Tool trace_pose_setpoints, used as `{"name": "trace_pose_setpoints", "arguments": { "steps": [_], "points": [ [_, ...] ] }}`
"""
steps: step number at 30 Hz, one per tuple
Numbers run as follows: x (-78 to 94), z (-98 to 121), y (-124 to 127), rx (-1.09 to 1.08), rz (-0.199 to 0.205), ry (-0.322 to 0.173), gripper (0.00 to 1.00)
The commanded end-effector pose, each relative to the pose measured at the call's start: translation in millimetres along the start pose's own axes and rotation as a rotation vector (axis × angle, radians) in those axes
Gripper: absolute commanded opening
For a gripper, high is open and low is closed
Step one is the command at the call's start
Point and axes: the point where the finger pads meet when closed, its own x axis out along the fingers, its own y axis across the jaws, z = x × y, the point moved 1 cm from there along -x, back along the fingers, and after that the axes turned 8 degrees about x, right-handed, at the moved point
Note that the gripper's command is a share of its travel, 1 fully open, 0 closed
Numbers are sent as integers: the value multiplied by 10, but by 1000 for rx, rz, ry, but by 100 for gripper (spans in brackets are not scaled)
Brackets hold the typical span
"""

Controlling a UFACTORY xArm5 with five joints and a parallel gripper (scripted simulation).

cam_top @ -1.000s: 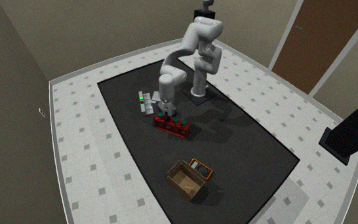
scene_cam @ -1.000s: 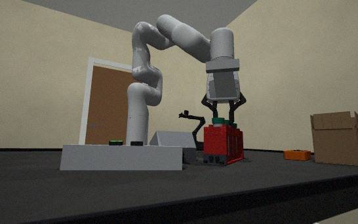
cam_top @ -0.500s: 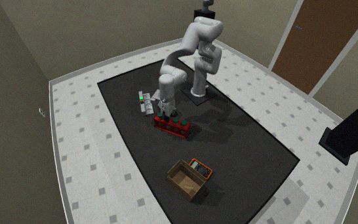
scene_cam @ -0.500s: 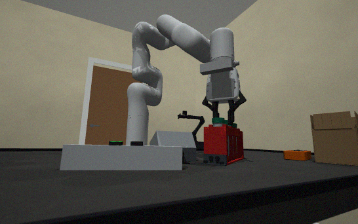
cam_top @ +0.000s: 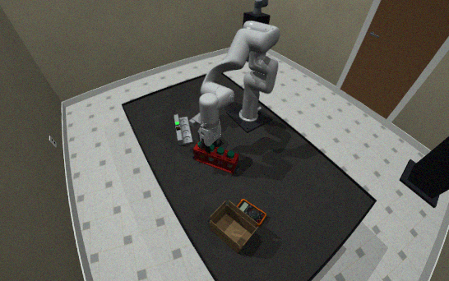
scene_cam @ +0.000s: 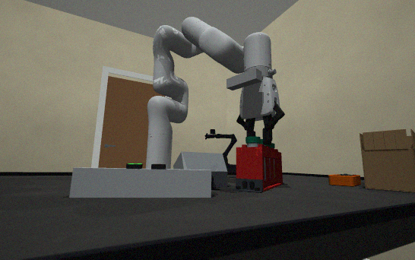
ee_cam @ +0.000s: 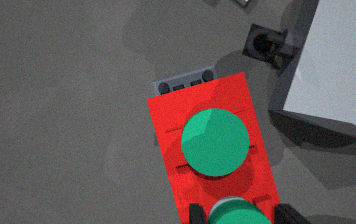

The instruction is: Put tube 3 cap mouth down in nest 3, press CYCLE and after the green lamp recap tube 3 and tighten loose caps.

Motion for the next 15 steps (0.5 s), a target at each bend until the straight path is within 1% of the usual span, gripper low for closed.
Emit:
{"name": "trace_pose_setpoints", "arguments": {
  "steps": [1,7,11,13,15],
  "points": [
    [-19,2,-13,1,-4,-1,46],
    [-19,2,-13,1,-4,-1,46],
    [-139,2,-12,1,-4,-1,46],
    [-139,2,-12,1,-4,-1,46],
    [-199,2,-12,1,-4,-1,46]
  ]
}}
